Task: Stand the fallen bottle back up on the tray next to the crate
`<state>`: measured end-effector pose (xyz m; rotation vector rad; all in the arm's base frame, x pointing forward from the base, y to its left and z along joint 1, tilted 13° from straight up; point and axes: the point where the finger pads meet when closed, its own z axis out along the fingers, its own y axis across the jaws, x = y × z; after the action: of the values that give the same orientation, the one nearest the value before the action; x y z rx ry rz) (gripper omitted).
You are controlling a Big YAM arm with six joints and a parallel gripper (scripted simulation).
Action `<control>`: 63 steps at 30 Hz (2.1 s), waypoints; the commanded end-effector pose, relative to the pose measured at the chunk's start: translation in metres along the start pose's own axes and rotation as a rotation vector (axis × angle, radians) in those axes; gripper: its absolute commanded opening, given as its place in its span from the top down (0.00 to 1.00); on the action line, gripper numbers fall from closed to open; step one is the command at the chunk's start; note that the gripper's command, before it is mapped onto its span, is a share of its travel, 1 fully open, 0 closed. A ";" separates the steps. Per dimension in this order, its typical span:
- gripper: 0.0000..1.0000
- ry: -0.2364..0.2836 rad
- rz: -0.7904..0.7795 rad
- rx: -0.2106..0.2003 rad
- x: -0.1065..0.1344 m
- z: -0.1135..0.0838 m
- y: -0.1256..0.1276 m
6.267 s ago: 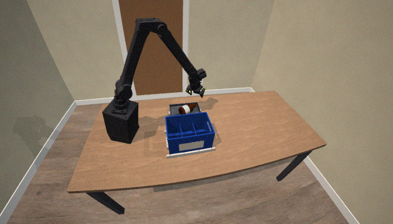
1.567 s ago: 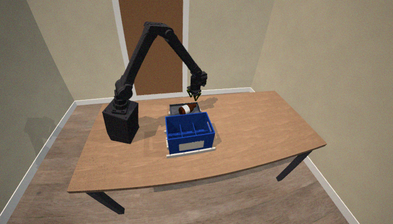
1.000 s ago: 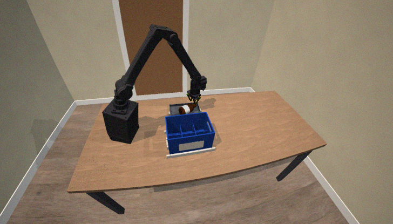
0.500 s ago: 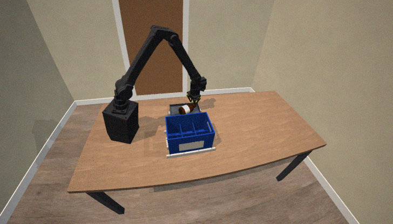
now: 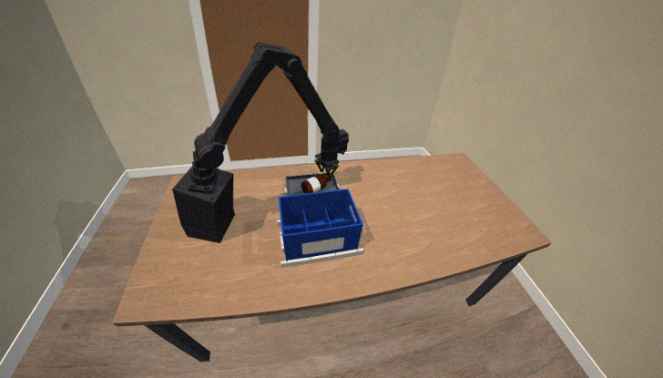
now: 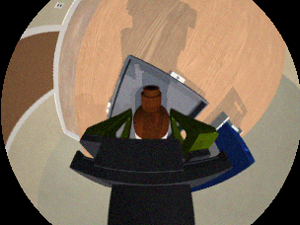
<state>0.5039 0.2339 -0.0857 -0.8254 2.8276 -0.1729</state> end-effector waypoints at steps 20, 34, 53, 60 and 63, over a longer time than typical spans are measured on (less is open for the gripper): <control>0.39 -0.050 0.006 0.002 -0.021 -0.008 -0.006; 0.39 -0.045 0.007 0.002 -0.024 -0.004 -0.007; 0.39 -0.044 0.006 0.002 -0.023 -0.004 -0.007; 0.39 -0.044 0.006 0.002 -0.023 -0.004 -0.007; 0.39 -0.044 0.006 0.002 -0.023 -0.004 -0.007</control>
<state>0.5062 0.2349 -0.0849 -0.8244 2.8240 -0.1715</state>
